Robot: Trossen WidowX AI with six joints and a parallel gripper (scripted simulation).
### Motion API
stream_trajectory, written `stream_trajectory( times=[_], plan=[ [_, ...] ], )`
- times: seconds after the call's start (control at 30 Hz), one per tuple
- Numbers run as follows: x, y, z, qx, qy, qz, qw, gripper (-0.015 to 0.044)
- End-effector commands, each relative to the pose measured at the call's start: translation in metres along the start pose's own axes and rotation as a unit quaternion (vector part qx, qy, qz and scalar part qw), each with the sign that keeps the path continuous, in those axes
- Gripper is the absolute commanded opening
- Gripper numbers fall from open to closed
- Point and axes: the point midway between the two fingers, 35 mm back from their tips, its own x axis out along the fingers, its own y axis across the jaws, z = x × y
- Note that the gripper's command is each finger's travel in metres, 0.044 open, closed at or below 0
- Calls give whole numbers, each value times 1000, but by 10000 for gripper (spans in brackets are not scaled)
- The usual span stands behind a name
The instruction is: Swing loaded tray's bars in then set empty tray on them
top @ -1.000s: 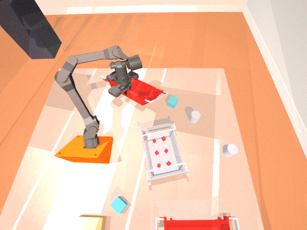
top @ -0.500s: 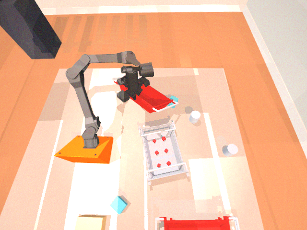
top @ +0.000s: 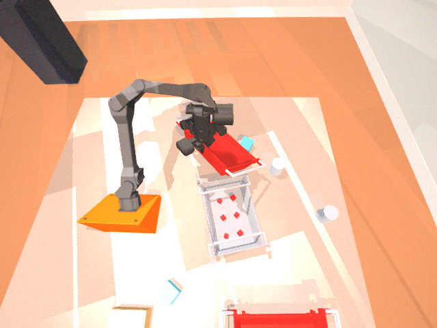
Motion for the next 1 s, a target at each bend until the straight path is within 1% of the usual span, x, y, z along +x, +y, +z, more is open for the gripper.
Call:
stream_trajectory(
  times=[0.0, 0.47, 0.97],
  plan=[
    [-6, -1, -20, 17, 5, -12, 1000, 0],
    [-4, 14, -85, 86, -8, -14, 996, 0],
    [-1, 48, -150, 159, -29, -26, 986, 0]
  ],
)
